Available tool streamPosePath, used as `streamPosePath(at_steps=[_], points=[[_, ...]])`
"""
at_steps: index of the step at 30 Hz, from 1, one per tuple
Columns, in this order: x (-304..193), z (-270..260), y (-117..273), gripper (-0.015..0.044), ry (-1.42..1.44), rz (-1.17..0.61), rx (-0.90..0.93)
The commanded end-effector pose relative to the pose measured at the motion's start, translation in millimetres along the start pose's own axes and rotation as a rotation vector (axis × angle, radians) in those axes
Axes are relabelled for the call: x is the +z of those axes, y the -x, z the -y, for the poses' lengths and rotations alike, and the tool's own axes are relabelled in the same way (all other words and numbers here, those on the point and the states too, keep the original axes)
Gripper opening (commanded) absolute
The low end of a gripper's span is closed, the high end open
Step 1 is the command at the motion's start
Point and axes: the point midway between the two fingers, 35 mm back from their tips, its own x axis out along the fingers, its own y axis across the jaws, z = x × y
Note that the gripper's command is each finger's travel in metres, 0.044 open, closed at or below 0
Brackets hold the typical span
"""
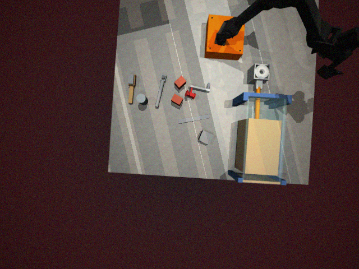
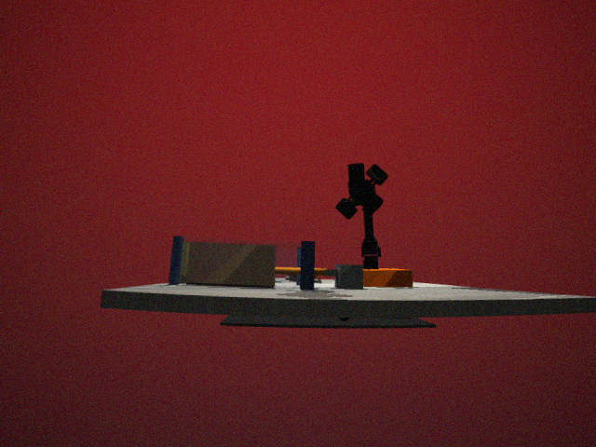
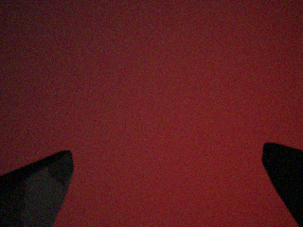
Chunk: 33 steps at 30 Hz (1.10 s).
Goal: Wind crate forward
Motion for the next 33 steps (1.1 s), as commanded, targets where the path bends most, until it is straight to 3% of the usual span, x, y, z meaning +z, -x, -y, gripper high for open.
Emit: streamPosePath(at_steps=[1, 10, 20, 27, 33], points=[[-34.4, -62.4, 23.9, 0.044, -0.115, -0.054, 0.146], [-91.2, -169.9, 94.8, 0.044, -0.35, -0.192, 0.398], [-123.3, -271.5, 205.1, 0.044, -0.645, -0.382, 0.654], [-124.1, -322.5, 285.8, 0.044, -0.858, -0.527, 0.803], [-84.4, -365.3, 349.6, 0.044, -1.066, -0.572, 0.986]])
